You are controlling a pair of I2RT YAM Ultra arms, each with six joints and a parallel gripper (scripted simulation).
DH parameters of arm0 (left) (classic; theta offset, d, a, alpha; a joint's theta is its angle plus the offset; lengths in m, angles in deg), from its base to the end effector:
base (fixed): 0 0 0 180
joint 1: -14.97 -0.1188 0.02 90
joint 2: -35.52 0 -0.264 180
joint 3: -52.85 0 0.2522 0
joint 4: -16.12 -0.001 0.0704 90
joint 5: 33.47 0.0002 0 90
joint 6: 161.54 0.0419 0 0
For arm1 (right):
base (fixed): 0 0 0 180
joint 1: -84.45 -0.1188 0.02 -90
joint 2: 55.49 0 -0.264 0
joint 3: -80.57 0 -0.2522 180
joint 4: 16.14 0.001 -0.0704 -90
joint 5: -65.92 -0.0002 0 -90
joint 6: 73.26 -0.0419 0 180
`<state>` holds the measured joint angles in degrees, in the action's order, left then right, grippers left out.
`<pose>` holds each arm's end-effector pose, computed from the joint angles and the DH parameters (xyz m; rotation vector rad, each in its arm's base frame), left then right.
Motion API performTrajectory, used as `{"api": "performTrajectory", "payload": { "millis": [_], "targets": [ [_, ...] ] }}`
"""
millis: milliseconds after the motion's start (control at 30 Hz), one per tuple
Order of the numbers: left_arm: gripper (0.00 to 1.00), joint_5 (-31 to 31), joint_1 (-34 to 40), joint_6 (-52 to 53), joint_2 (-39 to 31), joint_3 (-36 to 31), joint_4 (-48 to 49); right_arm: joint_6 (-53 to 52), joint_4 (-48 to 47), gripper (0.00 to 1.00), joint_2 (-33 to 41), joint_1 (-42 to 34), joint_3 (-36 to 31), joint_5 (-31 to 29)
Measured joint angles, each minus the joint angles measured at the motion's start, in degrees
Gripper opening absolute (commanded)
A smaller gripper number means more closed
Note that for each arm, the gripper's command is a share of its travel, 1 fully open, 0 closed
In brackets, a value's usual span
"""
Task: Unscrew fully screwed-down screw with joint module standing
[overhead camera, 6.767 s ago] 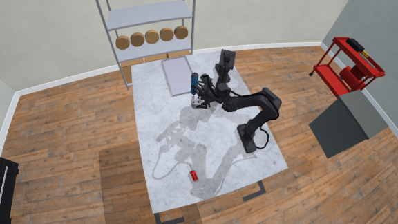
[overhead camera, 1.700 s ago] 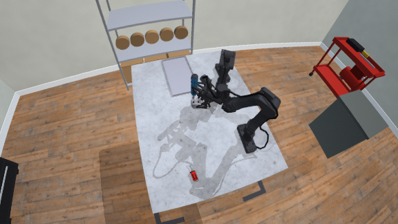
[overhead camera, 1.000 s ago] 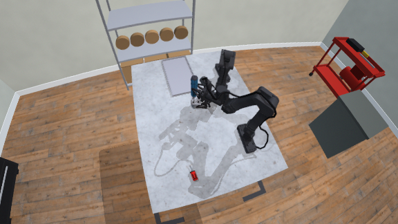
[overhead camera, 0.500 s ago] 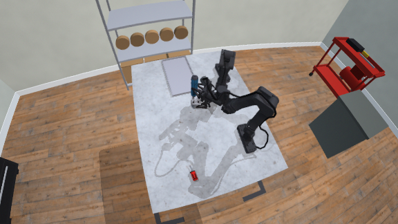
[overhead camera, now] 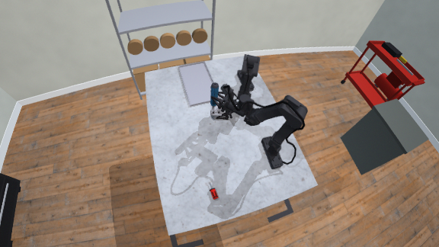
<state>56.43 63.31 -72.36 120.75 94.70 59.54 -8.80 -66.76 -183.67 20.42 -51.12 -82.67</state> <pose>0.1960 -0.2187 0.2085 0.6474 1.4741 -0.6689 0.1661 0.2616 0.0328 -0.0332 1.8281 0.0255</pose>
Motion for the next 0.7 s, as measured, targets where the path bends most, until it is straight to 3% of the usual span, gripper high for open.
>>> {"api": "performTrajectory", "payload": {
  "millis": [700],
  "targets": [
    [0.42, 0.0, 0.0, 0.0, 0.7, 0.0, 0.76, 0.0, 0.0, 0.59, 0.0, 0.0, 0.0, 0.0]
  ]
}}
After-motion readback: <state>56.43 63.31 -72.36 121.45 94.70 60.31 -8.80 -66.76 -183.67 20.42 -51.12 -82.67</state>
